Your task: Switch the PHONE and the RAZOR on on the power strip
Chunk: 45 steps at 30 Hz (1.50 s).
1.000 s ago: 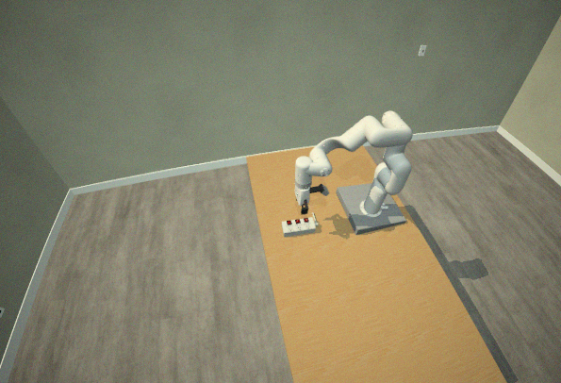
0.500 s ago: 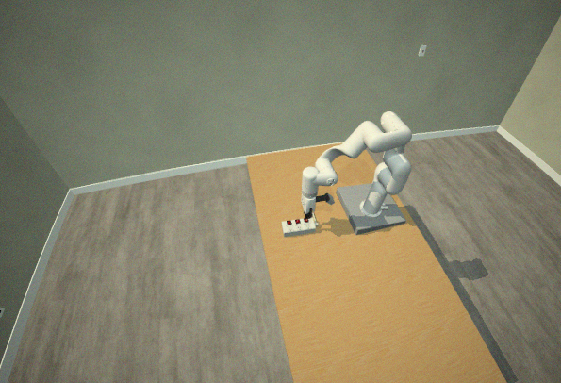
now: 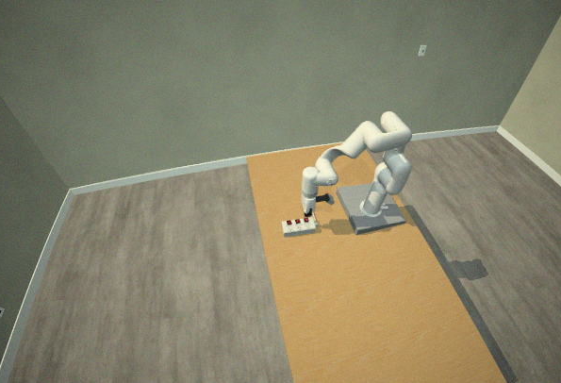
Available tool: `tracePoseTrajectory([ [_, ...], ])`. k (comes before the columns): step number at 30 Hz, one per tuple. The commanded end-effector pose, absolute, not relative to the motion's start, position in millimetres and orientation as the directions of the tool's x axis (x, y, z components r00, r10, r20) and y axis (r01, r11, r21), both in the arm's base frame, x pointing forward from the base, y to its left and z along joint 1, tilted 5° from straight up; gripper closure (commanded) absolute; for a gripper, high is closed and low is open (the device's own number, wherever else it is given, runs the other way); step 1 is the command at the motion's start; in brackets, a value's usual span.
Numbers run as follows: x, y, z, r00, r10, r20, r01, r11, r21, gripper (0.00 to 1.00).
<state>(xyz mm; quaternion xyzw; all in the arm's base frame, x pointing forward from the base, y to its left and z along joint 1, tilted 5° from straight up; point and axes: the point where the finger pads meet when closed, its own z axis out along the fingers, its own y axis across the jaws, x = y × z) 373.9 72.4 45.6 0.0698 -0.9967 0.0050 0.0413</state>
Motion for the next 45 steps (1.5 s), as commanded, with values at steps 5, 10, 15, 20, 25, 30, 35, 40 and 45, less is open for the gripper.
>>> tracePoseTrajectory([
  [5, 375, 73, 47, -0.987, -0.139, 0.080, -0.139, 0.990, -0.004, 1.00],
  [10, 375, 73, 47, -0.987, -0.139, 0.080, -0.139, 0.990, -0.004, 1.00],
  [15, 375, 73, 46, -0.987, -0.139, 0.080, -0.139, 0.990, -0.004, 1.00],
  [20, 375, 73, 45, -0.987, -0.139, 0.080, -0.139, 0.990, -0.004, 1.00],
  [25, 375, 73, 44, -0.987, -0.139, 0.080, -0.139, 0.990, -0.004, 1.00],
  [30, 374, 74, 40, -0.987, -0.139, 0.080, -0.139, 0.990, -0.004, 1.00],
  [35, 374, 74, 34, -0.987, -0.139, 0.080, -0.139, 0.990, -0.004, 1.00],
  [40, 374, 74, 29, -0.987, -0.139, 0.080, -0.139, 0.990, -0.004, 1.00],
  [45, 373, 73, 24, -0.987, -0.139, 0.080, -0.139, 0.990, -0.004, 1.00],
])
